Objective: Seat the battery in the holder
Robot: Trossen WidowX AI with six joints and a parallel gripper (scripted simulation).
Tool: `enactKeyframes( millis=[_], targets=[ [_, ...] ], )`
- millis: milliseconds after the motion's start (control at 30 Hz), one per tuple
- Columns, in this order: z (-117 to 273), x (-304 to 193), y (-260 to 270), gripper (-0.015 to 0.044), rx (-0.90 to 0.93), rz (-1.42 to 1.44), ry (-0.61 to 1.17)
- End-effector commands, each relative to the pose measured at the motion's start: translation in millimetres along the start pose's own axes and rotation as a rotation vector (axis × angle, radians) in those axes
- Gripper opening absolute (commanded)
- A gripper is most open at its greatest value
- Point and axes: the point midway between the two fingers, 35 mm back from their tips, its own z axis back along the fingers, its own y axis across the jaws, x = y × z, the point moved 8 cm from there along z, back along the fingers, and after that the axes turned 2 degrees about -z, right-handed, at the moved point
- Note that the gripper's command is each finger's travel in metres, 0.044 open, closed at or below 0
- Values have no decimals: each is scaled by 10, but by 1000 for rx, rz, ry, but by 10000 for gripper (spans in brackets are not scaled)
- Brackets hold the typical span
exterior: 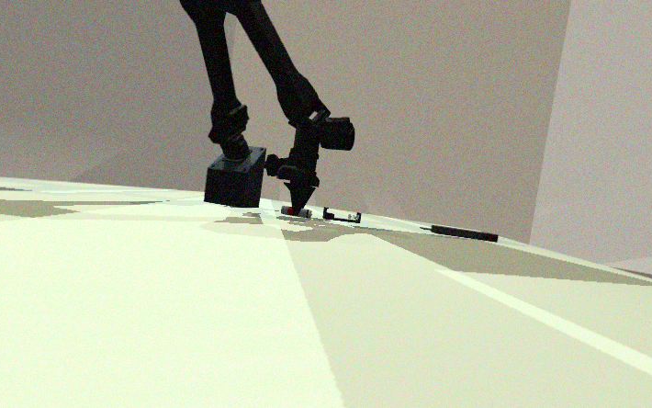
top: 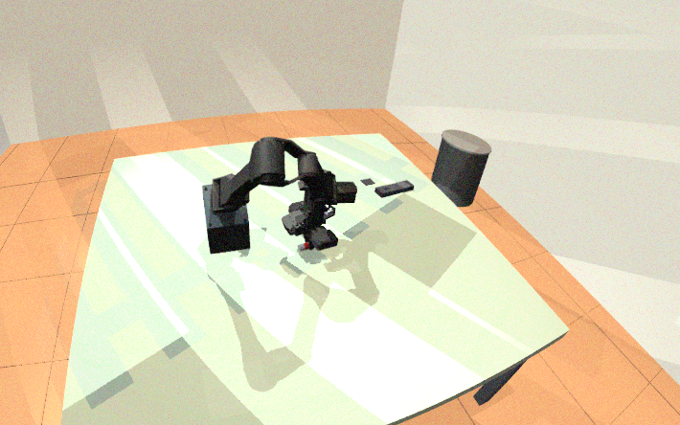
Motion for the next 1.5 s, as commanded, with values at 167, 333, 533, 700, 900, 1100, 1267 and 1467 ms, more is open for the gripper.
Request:
enactKeyframes(
  millis=[167,333,533,700,900,1100,1267,1467],
  targets=[
    [452,-13,9,60,3,-8,14],
    [461,-44,-11,60,2,79,15],
    [488,-159,-96,60,1,427,13],
    [509,-256,-189,60,1,712,19],
    [541,-365,-292,60,3,1053,23],
    [574,-469,-402,60,5,1394,26],
    [601,-551,-500,60,9,1679,27],
    [632,-643,-625,60,13,2020,29]
  ],
)
